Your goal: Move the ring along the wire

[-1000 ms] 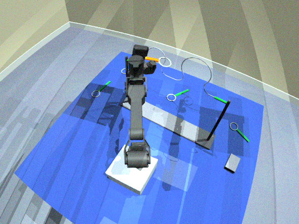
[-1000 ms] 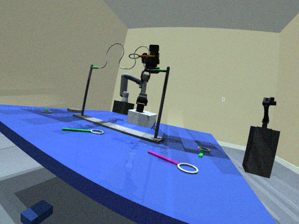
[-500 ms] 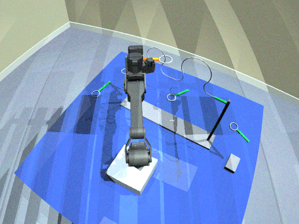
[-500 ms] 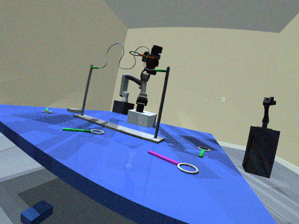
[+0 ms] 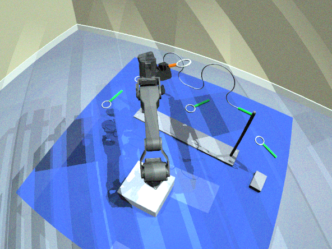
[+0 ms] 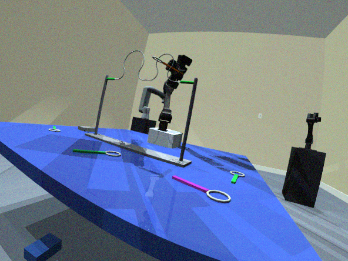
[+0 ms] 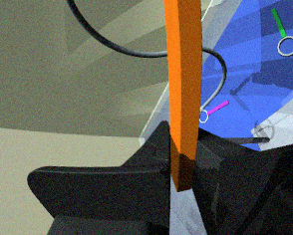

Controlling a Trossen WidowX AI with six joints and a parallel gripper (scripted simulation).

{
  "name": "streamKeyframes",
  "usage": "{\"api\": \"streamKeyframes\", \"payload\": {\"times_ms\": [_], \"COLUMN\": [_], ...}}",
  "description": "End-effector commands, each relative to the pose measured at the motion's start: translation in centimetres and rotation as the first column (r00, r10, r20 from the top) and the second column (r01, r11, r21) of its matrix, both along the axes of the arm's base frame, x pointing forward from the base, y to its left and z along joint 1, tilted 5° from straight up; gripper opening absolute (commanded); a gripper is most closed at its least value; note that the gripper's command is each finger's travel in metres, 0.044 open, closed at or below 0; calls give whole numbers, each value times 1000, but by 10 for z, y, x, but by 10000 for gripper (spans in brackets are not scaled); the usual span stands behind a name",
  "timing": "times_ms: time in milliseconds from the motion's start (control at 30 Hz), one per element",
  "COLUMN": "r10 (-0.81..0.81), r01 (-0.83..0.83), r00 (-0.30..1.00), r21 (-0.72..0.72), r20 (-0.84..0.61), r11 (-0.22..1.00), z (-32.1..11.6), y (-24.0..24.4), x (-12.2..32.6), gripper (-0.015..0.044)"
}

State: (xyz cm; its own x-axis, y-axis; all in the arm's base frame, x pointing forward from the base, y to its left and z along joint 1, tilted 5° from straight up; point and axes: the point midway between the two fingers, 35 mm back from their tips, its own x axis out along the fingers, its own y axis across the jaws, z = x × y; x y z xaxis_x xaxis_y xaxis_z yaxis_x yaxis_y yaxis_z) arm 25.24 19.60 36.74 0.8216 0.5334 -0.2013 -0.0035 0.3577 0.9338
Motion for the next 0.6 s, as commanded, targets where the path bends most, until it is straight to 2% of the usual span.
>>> {"api": "streamKeyframes", "payload": {"times_ms": [0, 567], "r10": [-5, -27], "r01": [6, 43], "r00": [1000, 999], "r21": [-76, -410], "r20": [4, 43], "r11": [997, 911], "z": [-5, -24], "y": [1, -10], "x": [2, 5], "gripper": [-150, -150]}}
